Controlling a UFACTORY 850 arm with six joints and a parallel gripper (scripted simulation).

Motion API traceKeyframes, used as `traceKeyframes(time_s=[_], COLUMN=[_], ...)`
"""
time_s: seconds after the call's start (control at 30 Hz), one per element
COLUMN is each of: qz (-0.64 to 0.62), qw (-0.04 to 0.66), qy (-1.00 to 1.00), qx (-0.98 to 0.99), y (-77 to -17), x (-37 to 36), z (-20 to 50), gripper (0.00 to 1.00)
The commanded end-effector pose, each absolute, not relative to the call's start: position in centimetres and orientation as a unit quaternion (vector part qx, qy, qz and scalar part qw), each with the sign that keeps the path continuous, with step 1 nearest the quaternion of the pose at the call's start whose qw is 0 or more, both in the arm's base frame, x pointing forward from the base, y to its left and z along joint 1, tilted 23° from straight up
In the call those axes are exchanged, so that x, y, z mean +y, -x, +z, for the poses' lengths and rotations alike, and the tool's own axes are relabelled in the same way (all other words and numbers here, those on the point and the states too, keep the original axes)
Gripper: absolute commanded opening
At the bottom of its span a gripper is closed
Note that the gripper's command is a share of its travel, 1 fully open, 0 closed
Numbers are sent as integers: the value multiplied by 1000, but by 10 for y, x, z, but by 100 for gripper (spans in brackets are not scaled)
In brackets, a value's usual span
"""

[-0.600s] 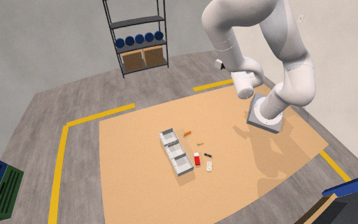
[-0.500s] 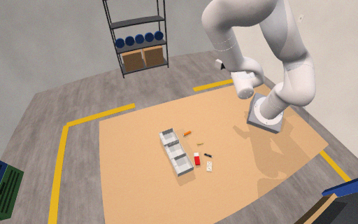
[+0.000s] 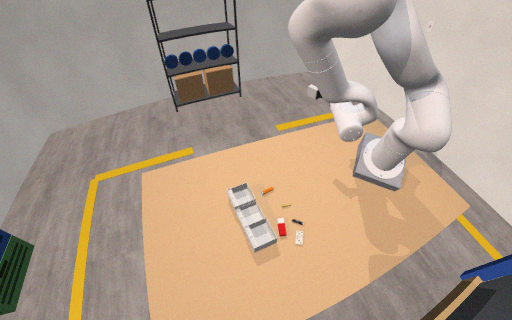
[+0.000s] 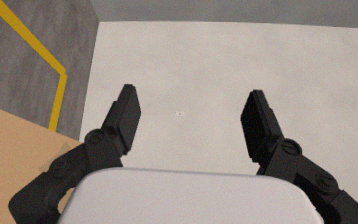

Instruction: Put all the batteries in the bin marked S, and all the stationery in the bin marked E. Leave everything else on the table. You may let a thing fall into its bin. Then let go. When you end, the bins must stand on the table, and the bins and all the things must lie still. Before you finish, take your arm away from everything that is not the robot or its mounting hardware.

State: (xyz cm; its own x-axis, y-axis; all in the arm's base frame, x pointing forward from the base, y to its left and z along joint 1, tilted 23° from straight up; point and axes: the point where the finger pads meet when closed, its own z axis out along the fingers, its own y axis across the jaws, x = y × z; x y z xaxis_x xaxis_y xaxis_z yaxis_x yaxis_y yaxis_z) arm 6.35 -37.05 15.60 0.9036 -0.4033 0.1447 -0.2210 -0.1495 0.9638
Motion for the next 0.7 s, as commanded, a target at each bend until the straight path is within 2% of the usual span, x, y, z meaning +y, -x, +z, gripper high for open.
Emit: traceKeyframes(time_s=[0.0,0.3,0.5,0.53,0.67], qz=[-74,-74,-74,-67,-152], qw=[619,619,619,601,619], qy=[-754,-754,-754,-770,-744], qx=[-207,-207,-207,-203,-201], y=[-68,-90,-90,-96,-79], x=[-366,-347,-347,-342,-343], z=[141,72,70,74,91], gripper=[7,7,7,7,7])
